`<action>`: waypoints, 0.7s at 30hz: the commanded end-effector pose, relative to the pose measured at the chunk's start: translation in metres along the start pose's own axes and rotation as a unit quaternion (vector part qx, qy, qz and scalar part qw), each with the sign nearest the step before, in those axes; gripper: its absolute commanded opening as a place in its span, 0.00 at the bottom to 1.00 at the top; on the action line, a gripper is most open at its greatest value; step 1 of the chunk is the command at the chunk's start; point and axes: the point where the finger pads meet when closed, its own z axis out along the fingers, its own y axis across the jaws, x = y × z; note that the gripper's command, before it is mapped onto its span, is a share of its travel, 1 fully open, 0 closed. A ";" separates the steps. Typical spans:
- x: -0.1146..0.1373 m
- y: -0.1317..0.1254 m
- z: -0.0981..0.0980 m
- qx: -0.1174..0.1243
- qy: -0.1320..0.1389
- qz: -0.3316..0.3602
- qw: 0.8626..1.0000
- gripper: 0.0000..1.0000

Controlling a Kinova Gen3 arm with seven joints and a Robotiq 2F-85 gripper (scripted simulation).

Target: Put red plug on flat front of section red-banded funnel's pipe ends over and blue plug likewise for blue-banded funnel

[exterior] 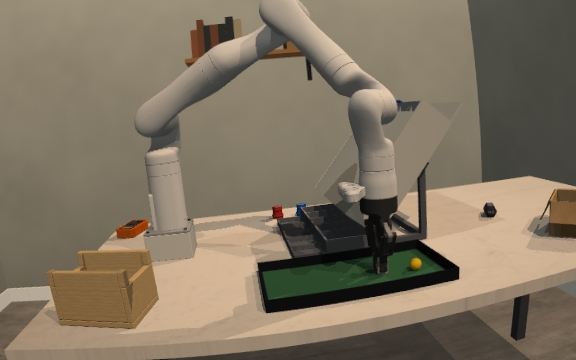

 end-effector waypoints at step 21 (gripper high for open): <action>-0.001 0.000 -0.135 0.001 -0.001 0.000 1.000 0.00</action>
